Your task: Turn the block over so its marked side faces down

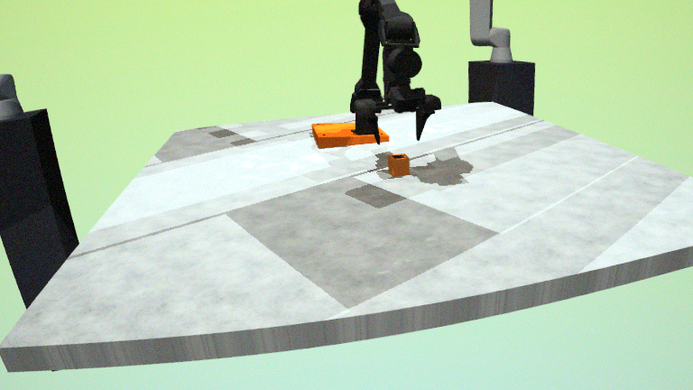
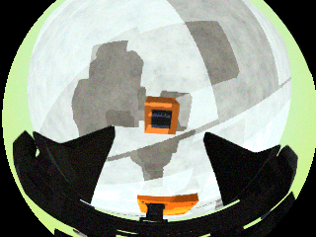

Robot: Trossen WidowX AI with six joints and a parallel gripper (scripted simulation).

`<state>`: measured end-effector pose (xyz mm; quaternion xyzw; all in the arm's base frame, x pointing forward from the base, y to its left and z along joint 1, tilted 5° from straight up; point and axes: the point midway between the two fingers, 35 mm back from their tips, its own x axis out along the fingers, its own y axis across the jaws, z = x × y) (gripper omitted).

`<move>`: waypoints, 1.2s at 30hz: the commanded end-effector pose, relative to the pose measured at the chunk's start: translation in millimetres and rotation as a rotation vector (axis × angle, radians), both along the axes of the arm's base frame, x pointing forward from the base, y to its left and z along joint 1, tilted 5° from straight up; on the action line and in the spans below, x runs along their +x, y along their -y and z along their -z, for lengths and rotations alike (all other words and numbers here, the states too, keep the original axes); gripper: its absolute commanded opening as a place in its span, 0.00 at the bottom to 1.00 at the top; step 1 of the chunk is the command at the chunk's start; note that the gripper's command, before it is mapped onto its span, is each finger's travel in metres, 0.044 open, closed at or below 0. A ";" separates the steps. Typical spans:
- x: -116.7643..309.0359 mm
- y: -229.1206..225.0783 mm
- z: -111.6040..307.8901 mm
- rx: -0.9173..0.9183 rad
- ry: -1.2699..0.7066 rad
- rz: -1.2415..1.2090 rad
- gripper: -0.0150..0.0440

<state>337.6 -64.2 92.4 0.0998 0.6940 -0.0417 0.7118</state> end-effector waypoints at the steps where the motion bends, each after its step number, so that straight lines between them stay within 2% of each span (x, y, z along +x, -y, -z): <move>1: 1.0 -0.3 7.9 -0.004 0.003 -0.003 1.00; 29: 2.3 -3.5 50.7 -0.004 0.003 -0.003 1.00; 36: 2.3 -3.5 50.7 -0.004 0.003 -0.003 0.69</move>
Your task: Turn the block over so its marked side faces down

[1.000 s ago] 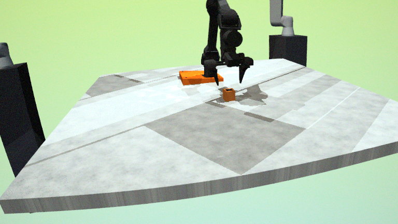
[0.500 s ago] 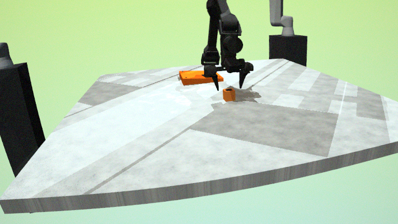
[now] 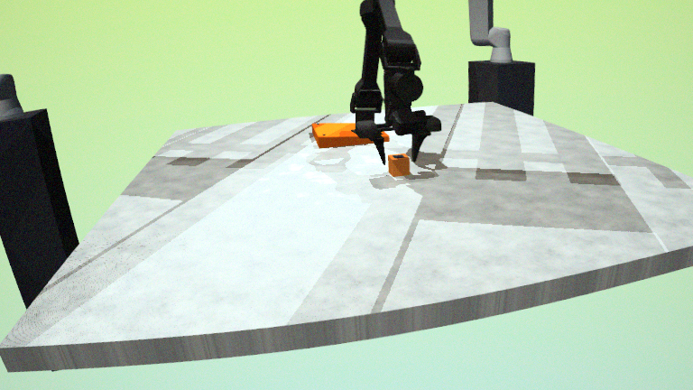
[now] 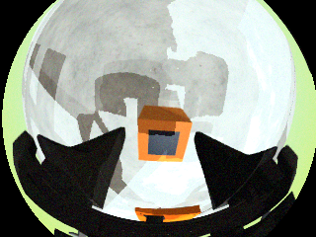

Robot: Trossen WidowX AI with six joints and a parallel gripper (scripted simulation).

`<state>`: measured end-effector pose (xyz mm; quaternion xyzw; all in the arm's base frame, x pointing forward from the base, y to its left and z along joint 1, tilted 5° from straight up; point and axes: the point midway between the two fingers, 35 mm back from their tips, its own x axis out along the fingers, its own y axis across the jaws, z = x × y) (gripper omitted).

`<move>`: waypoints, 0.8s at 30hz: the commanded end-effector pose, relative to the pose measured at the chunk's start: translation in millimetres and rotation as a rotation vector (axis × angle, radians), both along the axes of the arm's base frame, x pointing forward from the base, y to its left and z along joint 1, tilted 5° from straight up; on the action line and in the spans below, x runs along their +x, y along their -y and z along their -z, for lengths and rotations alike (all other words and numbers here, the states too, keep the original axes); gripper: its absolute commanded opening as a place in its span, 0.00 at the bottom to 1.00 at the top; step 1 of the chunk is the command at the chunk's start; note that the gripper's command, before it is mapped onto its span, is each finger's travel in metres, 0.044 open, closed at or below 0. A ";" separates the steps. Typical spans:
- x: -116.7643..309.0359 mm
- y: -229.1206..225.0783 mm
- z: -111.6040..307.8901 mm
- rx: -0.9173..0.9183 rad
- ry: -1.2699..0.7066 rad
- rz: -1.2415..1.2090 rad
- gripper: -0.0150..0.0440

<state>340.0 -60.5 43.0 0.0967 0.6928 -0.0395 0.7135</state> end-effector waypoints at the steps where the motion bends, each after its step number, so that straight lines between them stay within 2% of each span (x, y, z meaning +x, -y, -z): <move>1: -0.1 0.2 1.4 -0.002 -0.001 0.004 0.64; 3: -0.1 0.2 1.4 -0.002 -0.001 0.004 0.56; 20: -0.1 0.2 1.4 -0.002 -0.001 0.004 0.36; 22: 0.0 0.5 -2.5 -0.002 -0.001 0.004 0.27; 24: -0.2 1.5 -13.6 -0.002 -0.001 0.004 0.25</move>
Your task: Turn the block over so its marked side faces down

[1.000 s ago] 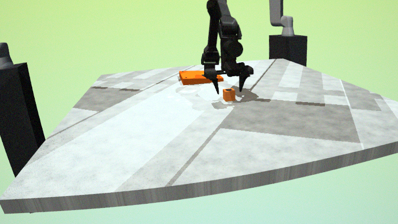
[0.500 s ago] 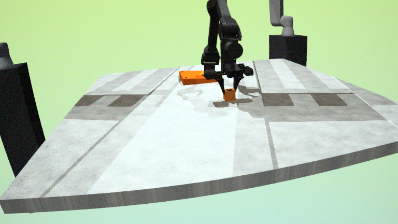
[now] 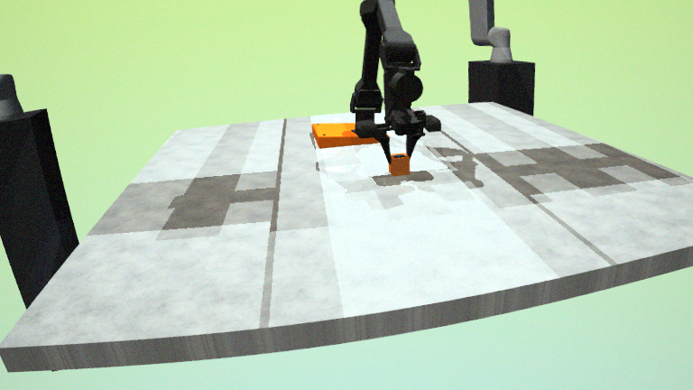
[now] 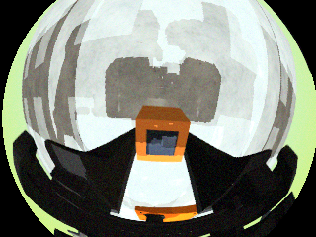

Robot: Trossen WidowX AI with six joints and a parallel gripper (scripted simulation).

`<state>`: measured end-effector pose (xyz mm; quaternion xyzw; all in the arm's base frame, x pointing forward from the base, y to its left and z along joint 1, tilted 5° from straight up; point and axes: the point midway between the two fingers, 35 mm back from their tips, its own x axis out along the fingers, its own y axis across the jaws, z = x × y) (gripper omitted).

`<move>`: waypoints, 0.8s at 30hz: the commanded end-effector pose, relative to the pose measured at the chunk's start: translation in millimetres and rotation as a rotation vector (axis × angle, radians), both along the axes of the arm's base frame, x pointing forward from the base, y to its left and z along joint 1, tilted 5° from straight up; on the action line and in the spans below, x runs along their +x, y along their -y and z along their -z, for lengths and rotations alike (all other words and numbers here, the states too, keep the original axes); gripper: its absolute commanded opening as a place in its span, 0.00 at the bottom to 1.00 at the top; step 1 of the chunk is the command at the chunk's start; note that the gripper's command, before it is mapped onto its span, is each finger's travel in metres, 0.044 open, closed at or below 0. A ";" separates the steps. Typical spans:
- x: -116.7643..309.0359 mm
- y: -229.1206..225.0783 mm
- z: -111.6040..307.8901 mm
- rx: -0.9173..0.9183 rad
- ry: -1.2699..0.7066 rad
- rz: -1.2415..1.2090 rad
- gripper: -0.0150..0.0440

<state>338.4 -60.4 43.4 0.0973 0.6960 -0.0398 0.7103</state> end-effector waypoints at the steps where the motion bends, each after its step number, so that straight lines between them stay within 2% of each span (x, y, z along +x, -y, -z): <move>1: 1.2 2.0 -19.5 -0.003 0.008 0.003 0.25; 11: 0.7 2.7 -27.8 -0.006 0.018 0.004 0.25; 24: 2.4 2.8 -21.4 -0.047 0.215 0.021 0.25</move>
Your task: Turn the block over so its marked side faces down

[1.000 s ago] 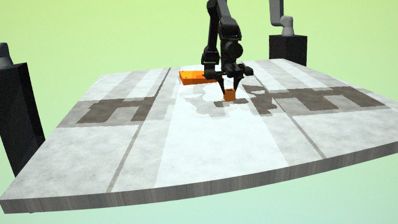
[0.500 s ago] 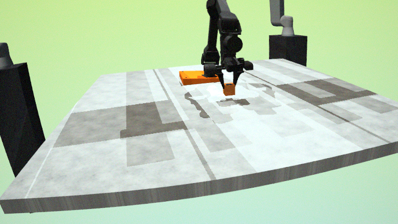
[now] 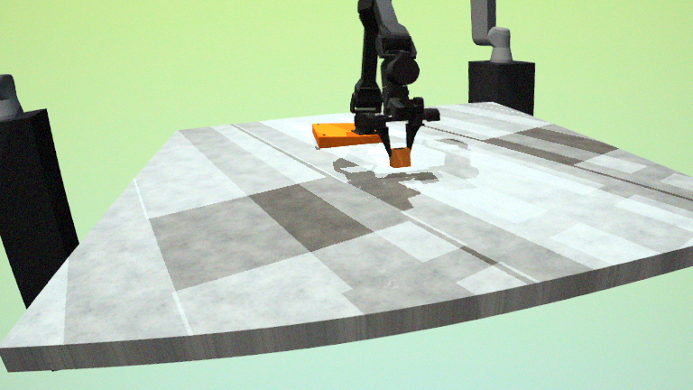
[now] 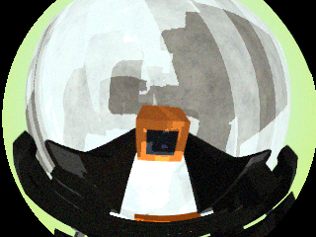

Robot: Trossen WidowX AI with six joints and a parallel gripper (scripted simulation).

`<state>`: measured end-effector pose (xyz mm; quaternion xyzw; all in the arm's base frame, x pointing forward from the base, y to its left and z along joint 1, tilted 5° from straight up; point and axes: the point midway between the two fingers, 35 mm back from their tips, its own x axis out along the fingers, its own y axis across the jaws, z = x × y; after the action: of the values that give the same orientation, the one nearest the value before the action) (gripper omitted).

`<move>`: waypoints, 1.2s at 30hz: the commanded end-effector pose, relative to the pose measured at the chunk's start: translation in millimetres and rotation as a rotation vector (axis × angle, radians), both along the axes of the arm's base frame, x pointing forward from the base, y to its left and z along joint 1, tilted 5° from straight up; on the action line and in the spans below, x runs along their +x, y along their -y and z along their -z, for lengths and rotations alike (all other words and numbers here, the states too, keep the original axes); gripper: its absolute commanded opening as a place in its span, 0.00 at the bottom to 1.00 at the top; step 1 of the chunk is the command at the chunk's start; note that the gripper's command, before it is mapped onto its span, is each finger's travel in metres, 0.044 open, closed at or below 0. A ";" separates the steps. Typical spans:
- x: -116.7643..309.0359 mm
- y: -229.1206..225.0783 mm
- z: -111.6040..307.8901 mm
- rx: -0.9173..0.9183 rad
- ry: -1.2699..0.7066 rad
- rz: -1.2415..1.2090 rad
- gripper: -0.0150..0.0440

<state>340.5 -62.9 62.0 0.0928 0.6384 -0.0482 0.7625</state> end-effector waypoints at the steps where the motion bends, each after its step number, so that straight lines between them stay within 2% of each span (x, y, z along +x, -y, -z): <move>1: 0.3 0.3 -2.4 -0.017 0.077 0.010 0.25; 19: -5.4 -1.3 -0.8 -0.068 0.351 0.032 0.25; 28: -4.7 -1.2 0.7 -0.073 0.371 0.034 0.25; 36: 4.7 0.2 17.1 -0.100 0.487 0.042 0.25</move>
<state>343.3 -62.5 52.7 0.0779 0.4487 -0.0675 0.8877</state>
